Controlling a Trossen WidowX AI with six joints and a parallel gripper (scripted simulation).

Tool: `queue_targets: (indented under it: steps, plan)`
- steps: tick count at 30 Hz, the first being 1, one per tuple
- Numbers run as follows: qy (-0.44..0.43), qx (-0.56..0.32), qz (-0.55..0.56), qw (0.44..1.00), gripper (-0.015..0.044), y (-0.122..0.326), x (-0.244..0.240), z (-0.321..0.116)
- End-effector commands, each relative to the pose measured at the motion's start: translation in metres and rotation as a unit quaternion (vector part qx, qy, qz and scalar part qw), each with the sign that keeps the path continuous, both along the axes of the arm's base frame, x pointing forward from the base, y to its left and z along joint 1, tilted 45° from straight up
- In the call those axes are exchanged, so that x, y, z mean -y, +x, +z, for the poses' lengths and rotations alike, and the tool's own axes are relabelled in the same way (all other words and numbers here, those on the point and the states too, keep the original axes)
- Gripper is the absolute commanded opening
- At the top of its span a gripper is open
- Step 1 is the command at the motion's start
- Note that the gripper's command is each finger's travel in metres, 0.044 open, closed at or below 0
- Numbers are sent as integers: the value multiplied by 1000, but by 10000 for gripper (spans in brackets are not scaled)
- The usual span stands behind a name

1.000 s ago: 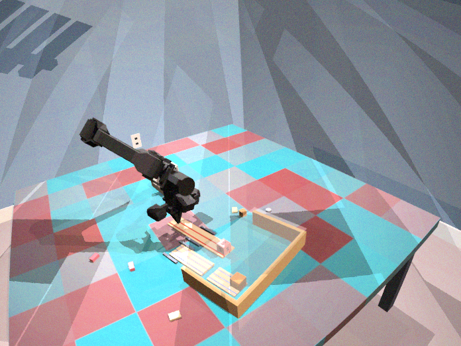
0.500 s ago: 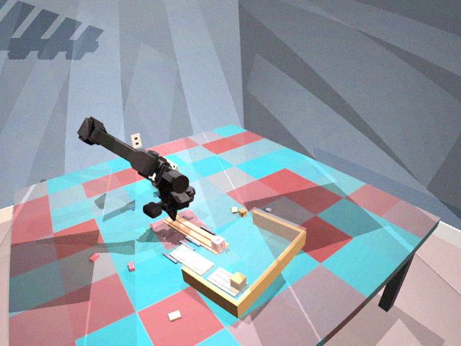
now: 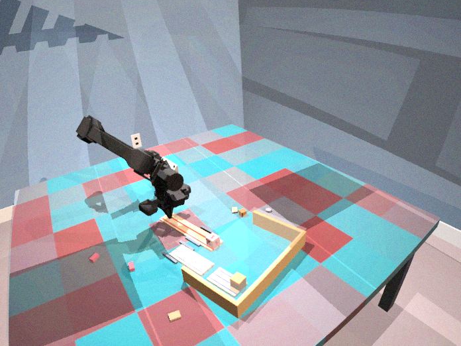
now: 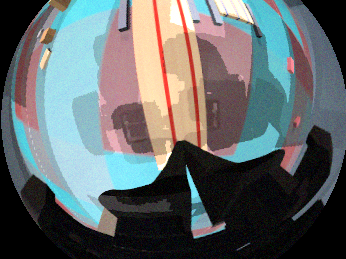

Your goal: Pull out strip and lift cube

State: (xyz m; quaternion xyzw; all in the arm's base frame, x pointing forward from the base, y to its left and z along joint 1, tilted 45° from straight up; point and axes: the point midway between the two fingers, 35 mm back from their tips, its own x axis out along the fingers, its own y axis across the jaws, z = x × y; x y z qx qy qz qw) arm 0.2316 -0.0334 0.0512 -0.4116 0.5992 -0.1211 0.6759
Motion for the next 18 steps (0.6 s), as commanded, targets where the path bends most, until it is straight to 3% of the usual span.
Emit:
queue_targets:
  steps: [1,18]
  plan:
    - [-6,-13,-4,1000,0,-11,7,-3]
    - [-7,-13,-4,1000,0,-20,11,-3]
